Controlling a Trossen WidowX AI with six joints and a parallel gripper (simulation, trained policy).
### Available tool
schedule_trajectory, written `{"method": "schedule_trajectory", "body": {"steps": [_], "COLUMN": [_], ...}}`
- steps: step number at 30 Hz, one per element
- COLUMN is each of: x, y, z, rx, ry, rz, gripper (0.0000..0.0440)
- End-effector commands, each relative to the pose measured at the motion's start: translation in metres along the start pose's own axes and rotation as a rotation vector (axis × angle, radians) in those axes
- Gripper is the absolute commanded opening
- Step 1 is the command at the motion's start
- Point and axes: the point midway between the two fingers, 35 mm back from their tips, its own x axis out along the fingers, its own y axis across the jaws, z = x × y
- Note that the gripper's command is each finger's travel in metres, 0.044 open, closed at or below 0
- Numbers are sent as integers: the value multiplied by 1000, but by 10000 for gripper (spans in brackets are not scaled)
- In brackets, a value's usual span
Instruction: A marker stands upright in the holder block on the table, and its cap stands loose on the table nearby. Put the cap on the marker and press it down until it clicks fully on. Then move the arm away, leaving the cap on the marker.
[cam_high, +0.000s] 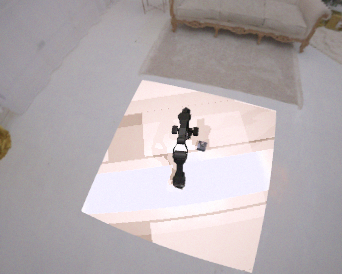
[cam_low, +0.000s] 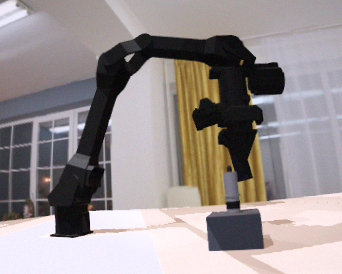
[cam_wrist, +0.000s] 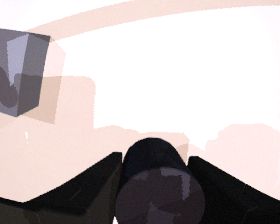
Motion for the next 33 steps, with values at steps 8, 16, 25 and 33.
{"method": "schedule_trajectory", "body": {"steps": [8,16,25,33], "x": [-13,-20,-27,-31], "y": [28,53,87,116], "z": [5,12,23,35], "rx": [76,149,253,348], "ry": [0,-9,-15,-21], "rz": [-2,-3,-5,-8], "gripper": [25,12,0,0]}}
